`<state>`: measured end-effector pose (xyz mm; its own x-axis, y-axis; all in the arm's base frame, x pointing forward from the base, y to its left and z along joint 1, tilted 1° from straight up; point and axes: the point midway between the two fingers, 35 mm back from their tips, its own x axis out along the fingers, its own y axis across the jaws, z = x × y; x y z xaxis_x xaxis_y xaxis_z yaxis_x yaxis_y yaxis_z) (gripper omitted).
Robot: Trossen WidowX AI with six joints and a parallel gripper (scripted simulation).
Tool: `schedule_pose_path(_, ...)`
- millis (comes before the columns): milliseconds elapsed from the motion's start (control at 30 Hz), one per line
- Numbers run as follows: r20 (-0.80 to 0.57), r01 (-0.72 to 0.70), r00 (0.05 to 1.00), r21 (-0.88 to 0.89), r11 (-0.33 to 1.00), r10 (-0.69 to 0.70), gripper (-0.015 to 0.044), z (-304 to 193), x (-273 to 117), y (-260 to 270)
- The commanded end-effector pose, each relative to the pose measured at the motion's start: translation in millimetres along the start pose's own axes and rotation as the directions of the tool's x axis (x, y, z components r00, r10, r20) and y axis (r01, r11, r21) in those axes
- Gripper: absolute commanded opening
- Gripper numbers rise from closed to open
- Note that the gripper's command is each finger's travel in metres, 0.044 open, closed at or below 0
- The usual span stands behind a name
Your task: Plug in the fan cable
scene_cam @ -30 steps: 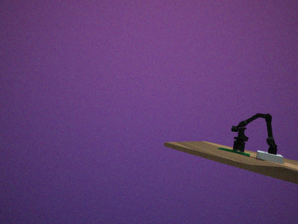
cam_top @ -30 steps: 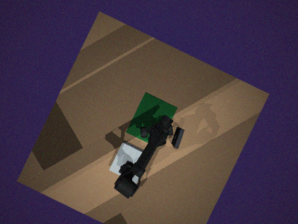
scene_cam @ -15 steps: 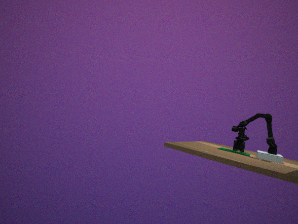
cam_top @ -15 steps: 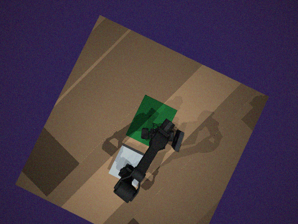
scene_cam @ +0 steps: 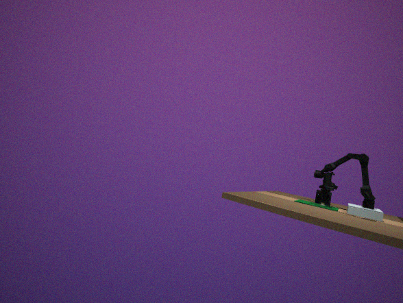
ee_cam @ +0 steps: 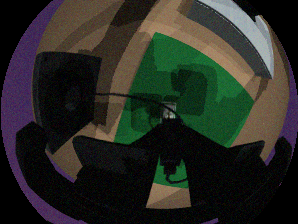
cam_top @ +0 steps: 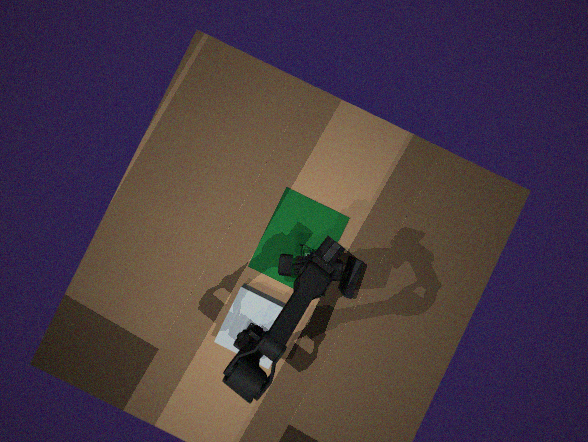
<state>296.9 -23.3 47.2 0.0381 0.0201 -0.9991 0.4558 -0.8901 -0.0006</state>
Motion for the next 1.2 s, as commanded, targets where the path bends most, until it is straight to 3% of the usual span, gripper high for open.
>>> schedule_pose_path(0, 0.004, 0.003, 1.000, -0.004, 1.000, -0.003, 0.0000, 2.0, 1.3, -1.0)
schedule_pose_path(200, 0.004, 0.003, 1.000, -0.013, 1.000, -0.003, 0.0000, 2.7, 1.2, -1.4)
schedule_pose_path(367, 0.004, 0.003, 1.000, -0.013, 1.000, -0.003, 0.0000, 2.9, 23.3, -1.5)
schedule_pose_path(1167, 0.004, 0.003, 1.000, -0.016, 1.000, -0.003, 0.0000, 2.4, 25.3, -1.3)
